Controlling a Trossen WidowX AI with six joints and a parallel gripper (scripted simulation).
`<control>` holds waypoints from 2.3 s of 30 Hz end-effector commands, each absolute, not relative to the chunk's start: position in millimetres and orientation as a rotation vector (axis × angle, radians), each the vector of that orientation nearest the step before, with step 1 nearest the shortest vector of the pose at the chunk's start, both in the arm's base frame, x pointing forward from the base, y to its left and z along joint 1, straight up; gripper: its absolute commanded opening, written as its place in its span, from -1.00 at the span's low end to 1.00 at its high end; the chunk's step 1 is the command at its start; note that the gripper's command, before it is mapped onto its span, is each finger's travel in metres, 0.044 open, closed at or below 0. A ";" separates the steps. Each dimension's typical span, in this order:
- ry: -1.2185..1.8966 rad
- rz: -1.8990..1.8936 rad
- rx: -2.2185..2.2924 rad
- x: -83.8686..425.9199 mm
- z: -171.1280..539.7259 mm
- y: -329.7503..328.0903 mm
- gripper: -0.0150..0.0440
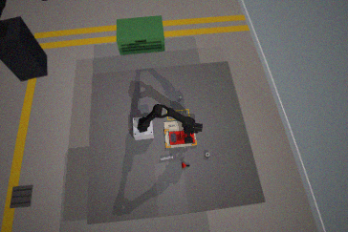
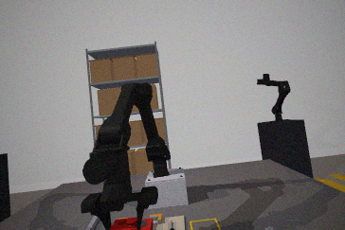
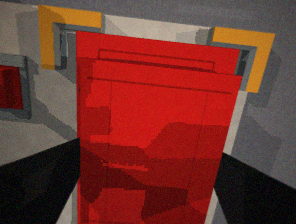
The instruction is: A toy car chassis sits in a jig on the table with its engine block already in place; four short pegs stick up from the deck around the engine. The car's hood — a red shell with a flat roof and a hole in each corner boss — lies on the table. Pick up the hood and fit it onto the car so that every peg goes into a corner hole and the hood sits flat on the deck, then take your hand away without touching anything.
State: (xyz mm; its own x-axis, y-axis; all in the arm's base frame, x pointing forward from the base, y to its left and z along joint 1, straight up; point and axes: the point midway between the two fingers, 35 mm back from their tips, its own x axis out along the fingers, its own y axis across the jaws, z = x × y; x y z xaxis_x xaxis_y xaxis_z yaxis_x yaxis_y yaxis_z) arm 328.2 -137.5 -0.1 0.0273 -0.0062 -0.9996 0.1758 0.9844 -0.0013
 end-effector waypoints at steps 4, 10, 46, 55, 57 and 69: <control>1.536 -0.140 0.136 328.6 -0.1 -137.3 -0.49; 1.536 -0.140 0.136 328.6 -0.6 -137.3 -0.49; 1.536 -0.140 0.136 329.3 -16.8 -137.5 -0.49; 1.536 -0.140 0.136 329.5 -20.0 -137.5 -0.49; 1.536 -0.140 0.135 329.4 -19.4 -137.6 -0.49; 1.537 -0.141 0.135 329.3 -19.0 -137.8 0.31</control>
